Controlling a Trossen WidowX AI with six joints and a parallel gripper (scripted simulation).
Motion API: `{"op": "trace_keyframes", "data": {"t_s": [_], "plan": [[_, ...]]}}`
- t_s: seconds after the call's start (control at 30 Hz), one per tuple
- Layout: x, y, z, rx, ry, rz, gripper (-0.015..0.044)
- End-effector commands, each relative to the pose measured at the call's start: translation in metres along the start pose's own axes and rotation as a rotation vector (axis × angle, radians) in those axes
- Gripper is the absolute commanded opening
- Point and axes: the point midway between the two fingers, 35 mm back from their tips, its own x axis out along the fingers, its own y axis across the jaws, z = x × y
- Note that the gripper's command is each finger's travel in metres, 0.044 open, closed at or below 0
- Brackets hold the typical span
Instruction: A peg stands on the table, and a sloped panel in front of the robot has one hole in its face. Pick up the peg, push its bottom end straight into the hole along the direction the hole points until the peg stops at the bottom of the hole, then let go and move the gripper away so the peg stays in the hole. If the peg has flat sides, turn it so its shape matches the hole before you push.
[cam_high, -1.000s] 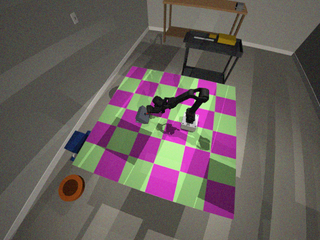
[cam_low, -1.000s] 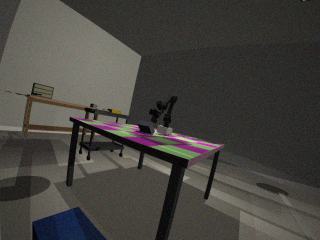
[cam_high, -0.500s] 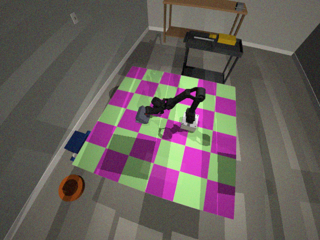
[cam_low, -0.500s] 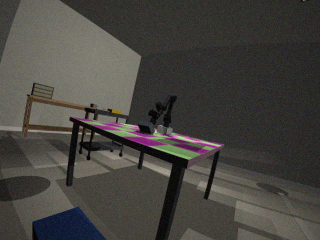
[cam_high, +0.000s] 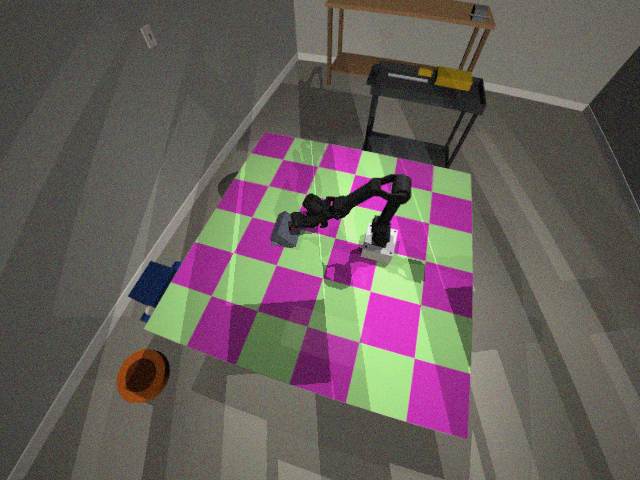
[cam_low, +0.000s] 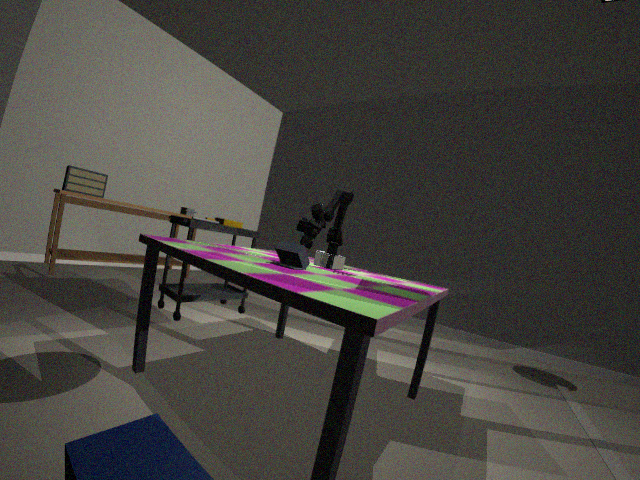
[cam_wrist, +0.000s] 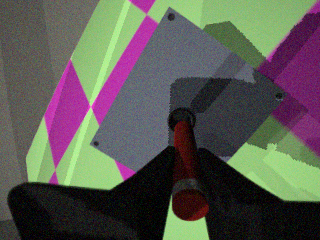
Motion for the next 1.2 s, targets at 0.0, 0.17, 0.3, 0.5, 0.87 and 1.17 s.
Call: {"op": "trace_keyframes", "data": {"t_s": [0.0, 0.17, 0.3, 0.5, 0.87, 1.17], "plan": [[0.0, 0.001, 0.001, 0.0, 0.0, 0.001, 0.0], [0.0, 0.002, 0.002, 0.0, 0.0, 0.001, 0.0], [0.0, 0.003, 0.003, 0.0, 0.0, 0.001, 0.0], [0.0, 0.005, 0.004, 0.0, 0.0, 0.001, 0.0], [0.005, 0.004, 0.003, 0.0, -0.001, 0.001, 0.0], [0.011, 0.003, 0.003, 0.0, -0.001, 0.001, 0.0]]}}
